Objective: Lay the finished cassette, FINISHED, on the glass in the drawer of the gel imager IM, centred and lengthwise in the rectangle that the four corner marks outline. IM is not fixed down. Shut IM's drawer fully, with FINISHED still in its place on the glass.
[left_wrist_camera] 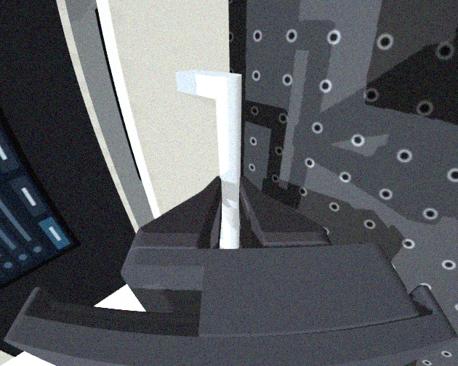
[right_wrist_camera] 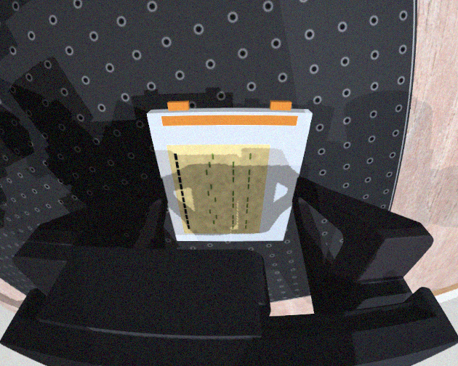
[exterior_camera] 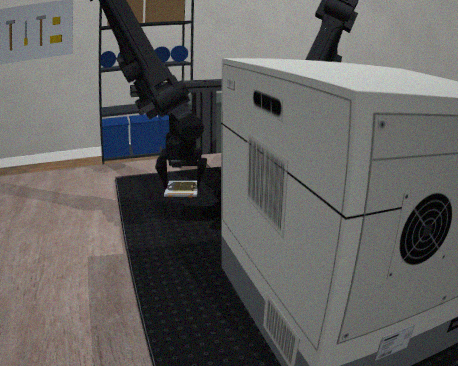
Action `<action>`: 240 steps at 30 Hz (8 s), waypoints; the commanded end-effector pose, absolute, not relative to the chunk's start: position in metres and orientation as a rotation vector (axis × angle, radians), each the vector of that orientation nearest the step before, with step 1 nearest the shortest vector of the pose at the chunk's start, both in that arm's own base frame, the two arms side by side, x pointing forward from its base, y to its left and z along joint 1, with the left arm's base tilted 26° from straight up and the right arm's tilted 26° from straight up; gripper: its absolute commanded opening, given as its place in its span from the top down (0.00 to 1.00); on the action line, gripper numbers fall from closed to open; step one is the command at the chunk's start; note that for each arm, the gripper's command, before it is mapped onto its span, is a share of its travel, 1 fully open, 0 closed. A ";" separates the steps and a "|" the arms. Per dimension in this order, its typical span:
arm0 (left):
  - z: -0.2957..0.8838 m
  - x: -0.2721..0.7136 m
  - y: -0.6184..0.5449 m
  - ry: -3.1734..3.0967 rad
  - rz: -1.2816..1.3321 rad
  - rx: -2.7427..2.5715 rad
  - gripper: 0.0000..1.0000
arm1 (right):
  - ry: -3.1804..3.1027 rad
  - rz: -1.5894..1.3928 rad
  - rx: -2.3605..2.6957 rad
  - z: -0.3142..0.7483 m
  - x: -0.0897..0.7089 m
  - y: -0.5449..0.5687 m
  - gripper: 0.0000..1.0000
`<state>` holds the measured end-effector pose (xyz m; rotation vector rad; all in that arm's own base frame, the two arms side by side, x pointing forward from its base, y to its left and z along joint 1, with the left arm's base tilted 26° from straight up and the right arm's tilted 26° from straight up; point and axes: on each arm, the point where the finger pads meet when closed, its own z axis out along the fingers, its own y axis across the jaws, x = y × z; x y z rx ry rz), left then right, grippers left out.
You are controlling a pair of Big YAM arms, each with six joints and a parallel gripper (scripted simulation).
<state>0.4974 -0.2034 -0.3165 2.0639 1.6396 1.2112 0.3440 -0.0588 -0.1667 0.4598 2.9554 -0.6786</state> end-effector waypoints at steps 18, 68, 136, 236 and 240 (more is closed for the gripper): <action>-0.320 0.379 -0.205 1.638 1.195 2.064 0.96 | 2.928 -0.672 0.479 -0.162 0.358 -0.061 0.23; -0.316 0.385 -0.214 1.639 1.192 2.022 0.96 | 2.095 -0.199 1.602 -0.200 0.543 0.141 0.23; -0.317 0.386 -0.212 1.642 1.194 2.027 0.96 | 1.930 -0.212 1.877 -0.268 0.578 0.148 0.23; -0.312 0.393 -0.209 1.654 1.196 2.026 0.96 | 1.966 -0.207 1.854 -0.120 0.540 0.223 0.00; -0.312 0.393 -0.209 1.654 1.196 2.026 0.96 | 2.057 -0.220 1.767 -0.105 0.542 0.232 0.00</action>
